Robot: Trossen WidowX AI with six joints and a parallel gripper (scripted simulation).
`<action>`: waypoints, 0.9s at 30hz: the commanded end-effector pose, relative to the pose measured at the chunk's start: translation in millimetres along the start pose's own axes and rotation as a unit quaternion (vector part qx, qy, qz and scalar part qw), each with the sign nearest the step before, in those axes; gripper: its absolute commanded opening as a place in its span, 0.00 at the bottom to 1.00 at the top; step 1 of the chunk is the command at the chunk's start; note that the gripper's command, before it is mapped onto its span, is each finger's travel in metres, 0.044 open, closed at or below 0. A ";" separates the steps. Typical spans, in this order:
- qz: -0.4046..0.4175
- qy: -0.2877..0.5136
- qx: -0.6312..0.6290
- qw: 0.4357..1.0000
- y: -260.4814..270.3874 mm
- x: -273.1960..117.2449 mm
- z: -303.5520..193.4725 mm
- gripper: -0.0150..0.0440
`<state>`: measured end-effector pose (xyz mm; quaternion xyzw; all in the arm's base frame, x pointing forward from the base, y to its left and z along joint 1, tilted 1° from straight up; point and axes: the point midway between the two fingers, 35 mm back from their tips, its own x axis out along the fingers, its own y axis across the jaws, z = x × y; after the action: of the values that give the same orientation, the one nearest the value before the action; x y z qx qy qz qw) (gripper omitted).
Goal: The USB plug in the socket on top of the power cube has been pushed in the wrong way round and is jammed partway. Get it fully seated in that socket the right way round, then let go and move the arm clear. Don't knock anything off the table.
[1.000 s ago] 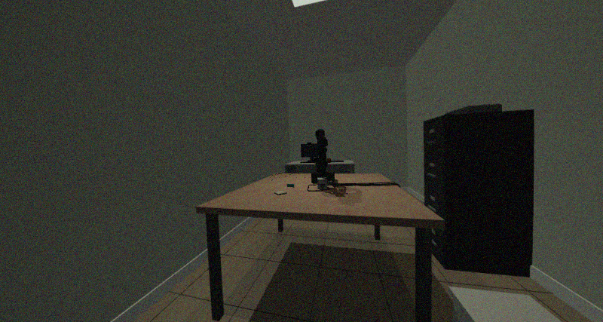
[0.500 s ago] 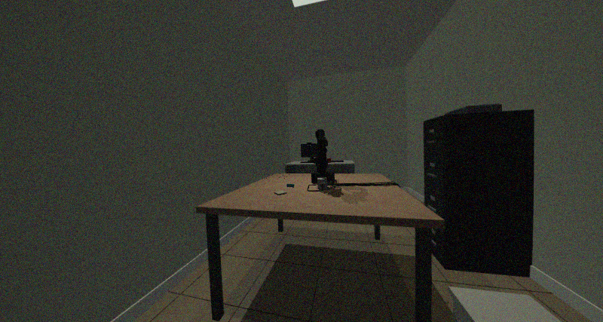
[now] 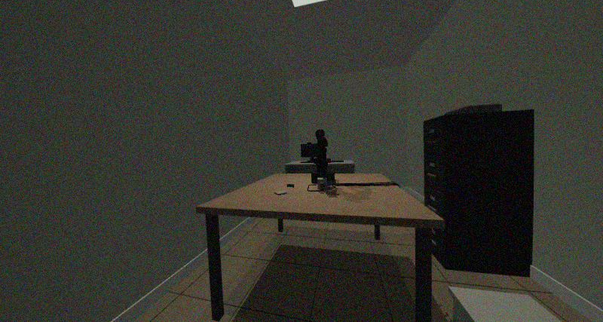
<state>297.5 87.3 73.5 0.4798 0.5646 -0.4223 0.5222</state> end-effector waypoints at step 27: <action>0.000 0.003 -0.003 1.000 0.2 4.1 -0.4 0.25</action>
<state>297.5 87.4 70.2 0.4799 0.5649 -0.4221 0.5220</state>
